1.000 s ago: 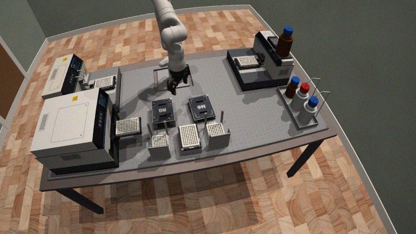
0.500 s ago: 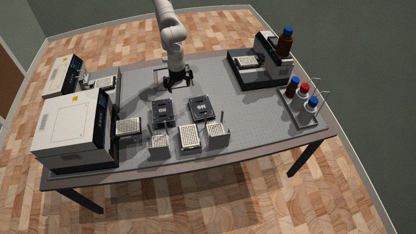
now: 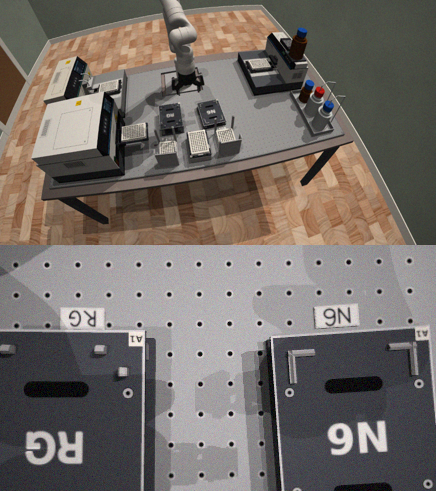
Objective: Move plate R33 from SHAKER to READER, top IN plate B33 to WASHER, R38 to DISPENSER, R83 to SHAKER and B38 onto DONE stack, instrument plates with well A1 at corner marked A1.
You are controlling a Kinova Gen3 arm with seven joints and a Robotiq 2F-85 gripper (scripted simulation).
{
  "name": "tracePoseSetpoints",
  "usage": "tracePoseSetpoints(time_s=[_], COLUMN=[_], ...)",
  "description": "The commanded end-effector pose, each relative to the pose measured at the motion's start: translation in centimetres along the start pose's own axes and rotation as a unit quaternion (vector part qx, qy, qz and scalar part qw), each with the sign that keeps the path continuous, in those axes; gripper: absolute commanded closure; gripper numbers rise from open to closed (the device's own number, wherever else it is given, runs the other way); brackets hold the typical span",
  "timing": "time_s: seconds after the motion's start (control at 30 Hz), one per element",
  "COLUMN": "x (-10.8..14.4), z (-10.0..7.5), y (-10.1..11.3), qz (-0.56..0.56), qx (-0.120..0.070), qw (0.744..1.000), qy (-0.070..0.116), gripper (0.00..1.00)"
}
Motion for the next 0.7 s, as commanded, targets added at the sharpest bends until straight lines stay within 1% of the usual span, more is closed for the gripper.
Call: tracePoseSetpoints(time_s=[0.0,0.17,0.27,0.53,0.67], x=[0.1,-1.6,-1.8,-4.0,-5.1], z=[0.0,0.0,0.0,0.0,0.0], y=[0.0,1.0,1.2,2.5,3.2], qz=[0.0,0.105,0.116,0.11,0.197], qx=[0.0,0.001,0.001,0.0,0.001], qw=[1.0,0.995,0.993,0.994,0.98], qy=[-0.001,-0.005,-0.005,-0.004,-0.004], gripper=[0.0,0.0,0.0,0.0,0.0])
Point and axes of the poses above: the point where the finger pads meet when closed, its own z axis out along the fingers, its own x axis across the jaws, y = z × x, the point moved 10 cm from there along -z, back along the fingers, and after that the axes turned 14 degrees about z, right-handed, at the moved point
